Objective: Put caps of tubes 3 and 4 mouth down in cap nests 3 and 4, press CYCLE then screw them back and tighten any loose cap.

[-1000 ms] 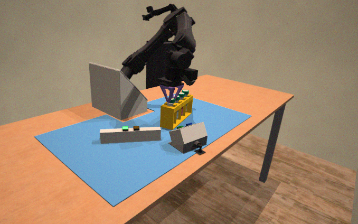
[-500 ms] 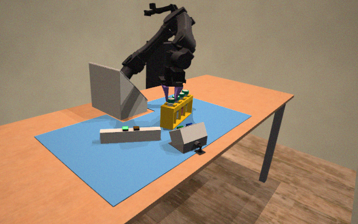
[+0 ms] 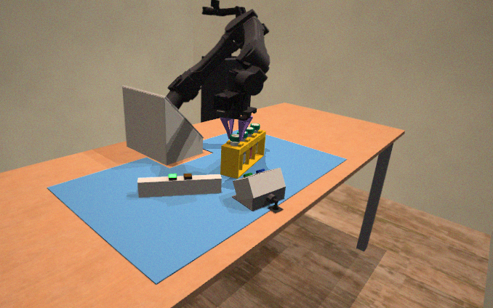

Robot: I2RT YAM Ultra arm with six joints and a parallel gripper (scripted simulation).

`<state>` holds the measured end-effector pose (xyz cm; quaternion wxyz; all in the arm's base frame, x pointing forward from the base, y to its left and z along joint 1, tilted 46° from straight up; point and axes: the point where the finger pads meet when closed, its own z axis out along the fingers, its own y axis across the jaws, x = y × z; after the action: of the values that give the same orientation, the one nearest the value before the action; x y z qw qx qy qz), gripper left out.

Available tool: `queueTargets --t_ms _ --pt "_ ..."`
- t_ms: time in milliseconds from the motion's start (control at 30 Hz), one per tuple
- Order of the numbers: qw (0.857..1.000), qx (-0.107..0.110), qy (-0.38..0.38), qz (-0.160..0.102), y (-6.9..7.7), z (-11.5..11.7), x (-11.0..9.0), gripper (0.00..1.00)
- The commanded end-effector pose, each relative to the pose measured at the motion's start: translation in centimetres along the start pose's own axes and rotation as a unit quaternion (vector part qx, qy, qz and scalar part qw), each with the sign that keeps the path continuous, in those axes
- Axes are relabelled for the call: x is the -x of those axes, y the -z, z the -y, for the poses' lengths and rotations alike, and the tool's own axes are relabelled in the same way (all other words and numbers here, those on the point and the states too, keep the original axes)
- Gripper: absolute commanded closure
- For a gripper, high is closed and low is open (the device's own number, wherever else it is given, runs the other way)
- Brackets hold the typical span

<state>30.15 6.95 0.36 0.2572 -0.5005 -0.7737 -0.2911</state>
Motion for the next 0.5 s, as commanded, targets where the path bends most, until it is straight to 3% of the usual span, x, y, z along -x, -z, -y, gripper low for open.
queueTargets --t_ms 0,200,333,467 --pt "0.992 0.007 -0.128 0.003 0.37 -0.34 0.10 1.00" --pt "0.974 0.007 -0.226 0.002 0.36 -0.34 0.10 1.00" --pt "0.947 0.008 -0.322 0.001 0.36 -0.34 0.10 1.00" --pt "0.910 0.008 -0.415 0.000 0.36 -0.34 0.10 1.00"
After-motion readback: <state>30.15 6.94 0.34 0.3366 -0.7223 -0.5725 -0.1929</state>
